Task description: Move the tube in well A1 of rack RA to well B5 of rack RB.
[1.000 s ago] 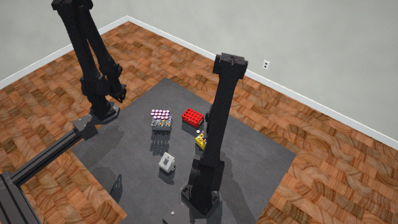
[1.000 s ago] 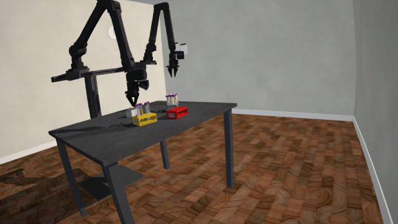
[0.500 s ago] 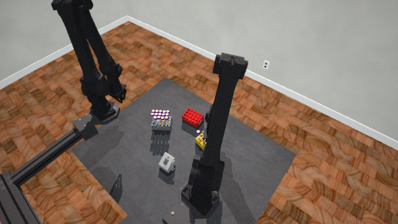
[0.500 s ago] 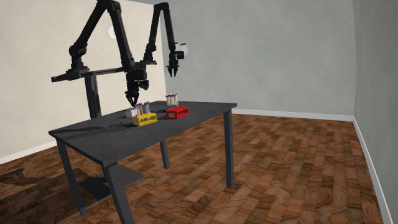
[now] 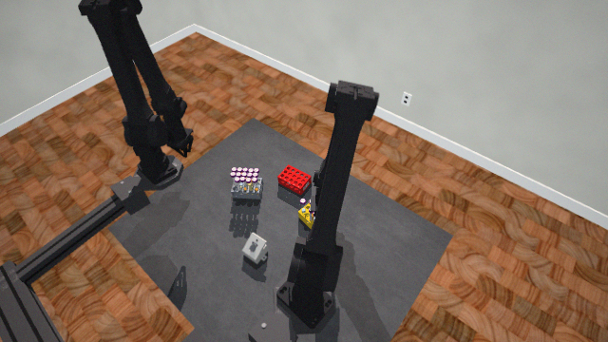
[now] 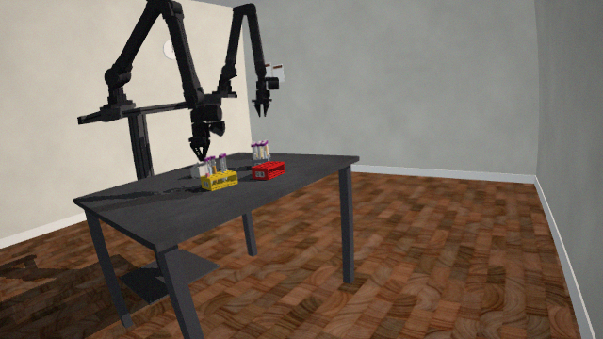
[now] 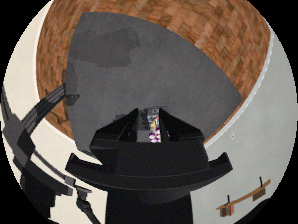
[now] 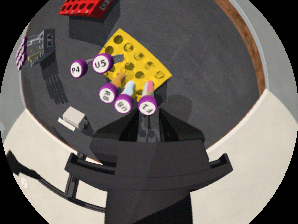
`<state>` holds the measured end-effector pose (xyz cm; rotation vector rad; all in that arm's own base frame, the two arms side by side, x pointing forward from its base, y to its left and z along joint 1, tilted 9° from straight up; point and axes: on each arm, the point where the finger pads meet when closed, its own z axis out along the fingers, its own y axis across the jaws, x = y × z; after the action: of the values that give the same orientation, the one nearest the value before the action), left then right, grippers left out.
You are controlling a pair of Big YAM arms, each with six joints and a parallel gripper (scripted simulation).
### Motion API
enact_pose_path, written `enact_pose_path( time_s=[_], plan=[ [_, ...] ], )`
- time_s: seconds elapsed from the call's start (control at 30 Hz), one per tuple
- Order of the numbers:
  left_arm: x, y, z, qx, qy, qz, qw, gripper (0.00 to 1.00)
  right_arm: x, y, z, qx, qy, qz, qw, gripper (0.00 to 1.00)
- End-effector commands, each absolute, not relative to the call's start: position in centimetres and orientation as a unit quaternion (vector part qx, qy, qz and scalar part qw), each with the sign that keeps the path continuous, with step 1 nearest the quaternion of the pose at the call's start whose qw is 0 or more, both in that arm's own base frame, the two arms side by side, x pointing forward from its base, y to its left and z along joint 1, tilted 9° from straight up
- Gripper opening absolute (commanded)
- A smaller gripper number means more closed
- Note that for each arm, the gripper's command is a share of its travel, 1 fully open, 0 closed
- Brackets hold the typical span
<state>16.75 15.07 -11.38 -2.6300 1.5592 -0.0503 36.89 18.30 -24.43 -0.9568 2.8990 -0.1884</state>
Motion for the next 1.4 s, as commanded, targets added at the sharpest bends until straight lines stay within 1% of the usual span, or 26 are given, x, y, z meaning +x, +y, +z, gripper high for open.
enact_pose_path(
  time_s=[0.0,0.13,0.5,0.63,0.9,0.93,1.3,1.37],
  plan=[
    [16.9,15.3,-11.3,-0.859,0.509,-0.017,0.045,0.30,37.2,19.3,-22.4,-0.322,0.944,-0.059,0.051,0.30],
    [16.9,15.3,-11.3,-0.859,0.509,-0.017,0.045,0.30,38.5,20.3,-21.0,-0.314,0.946,-0.056,0.062,0.30],
    [16.9,15.3,-11.3,-0.859,0.509,-0.017,0.045,0.30,36.4,19.5,-19.0,-0.315,0.946,-0.059,0.051,0.30],
    [16.9,15.3,-11.3,-0.859,0.509,-0.017,0.045,0.30,38.1,20.0,-17.5,-0.308,0.948,-0.056,0.064,0.30],
    [16.9,15.3,-11.3,-0.859,0.509,-0.017,0.045,0.30,37.4,19.7,-17.2,-0.314,0.946,-0.058,0.054,0.30],
    [16.9,15.3,-11.3,-0.859,0.509,-0.017,0.045,0.30,37.2,20.6,-17.6,-0.299,0.951,-0.059,0.049,0.00],
    [16.9,15.3,-11.3,-0.859,0.509,-0.017,0.045,0.30,37.1,24.3,-18.5,-0.121,0.990,-0.051,0.058,0.00],
    [16.9,15.3,-11.3,-0.859,0.509,-0.017,0.045,0.30,37.1,25.0,-18.6,-0.117,0.990,-0.050,0.058,0.00]
  ],
)
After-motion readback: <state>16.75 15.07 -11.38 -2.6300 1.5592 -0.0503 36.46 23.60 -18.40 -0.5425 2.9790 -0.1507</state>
